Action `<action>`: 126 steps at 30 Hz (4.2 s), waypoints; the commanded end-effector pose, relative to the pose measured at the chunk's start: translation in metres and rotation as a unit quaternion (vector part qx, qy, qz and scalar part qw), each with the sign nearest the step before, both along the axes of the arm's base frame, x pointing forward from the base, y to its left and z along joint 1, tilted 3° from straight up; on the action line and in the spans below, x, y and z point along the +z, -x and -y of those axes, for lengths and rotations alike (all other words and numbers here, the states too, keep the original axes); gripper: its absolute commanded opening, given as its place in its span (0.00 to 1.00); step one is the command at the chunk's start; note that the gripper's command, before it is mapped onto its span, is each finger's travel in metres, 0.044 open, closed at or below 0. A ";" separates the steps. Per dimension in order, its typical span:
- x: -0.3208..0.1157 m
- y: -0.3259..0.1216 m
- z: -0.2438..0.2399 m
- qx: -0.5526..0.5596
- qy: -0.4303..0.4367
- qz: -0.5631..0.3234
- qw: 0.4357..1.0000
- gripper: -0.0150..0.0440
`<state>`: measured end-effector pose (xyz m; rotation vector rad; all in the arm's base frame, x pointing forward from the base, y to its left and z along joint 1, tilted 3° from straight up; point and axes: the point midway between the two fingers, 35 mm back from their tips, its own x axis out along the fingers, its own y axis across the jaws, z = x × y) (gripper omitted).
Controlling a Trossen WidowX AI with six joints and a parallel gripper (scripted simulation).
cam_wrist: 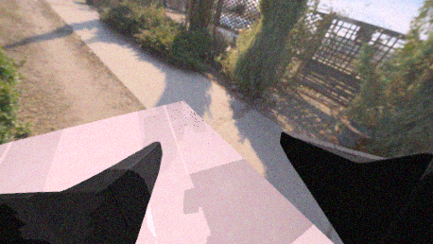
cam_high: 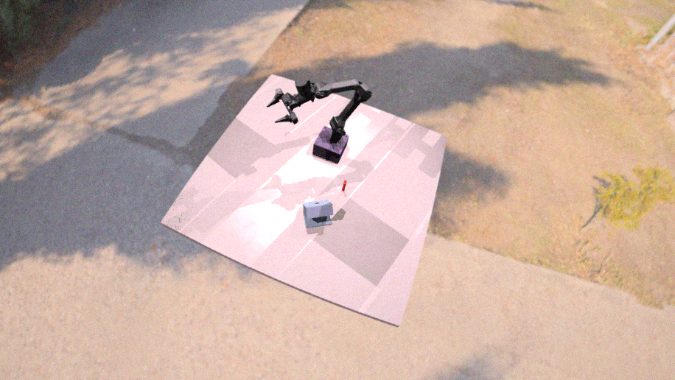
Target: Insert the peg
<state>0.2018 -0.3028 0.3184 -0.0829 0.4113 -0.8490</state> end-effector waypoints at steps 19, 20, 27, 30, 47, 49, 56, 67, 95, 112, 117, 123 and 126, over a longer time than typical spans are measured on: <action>-0.065 -0.076 -0.055 0.117 -0.099 -0.072 0.986 1.00; -0.068 -0.079 -0.059 0.123 -0.103 -0.075 0.984 1.00; -0.088 -0.099 -0.084 0.161 -0.129 -0.104 0.973 1.00; -0.095 -0.106 -0.095 0.175 -0.140 -0.115 0.968 1.00; -0.139 -0.135 -0.165 0.256 -0.190 -0.191 0.929 1.00; -0.144 -0.137 -0.173 0.266 -0.194 -0.202 0.922 1.00; -0.163 -0.143 -0.204 0.299 -0.207 -0.243 0.899 1.00; -0.191 -0.144 -0.252 0.347 -0.220 -0.310 0.857 1.00; -0.248 -0.107 -0.363 0.440 -0.214 -0.476 0.731 1.00; -0.266 -0.080 -0.399 0.463 -0.196 -0.535 0.678 1.00; -0.274 -0.081 -0.399 0.463 -0.197 -0.535 0.678 1.00; -0.283 -0.082 -0.400 0.463 -0.197 -0.535 0.678 1.00; -0.288 -0.082 -0.400 0.463 -0.197 -0.535 0.678 1.00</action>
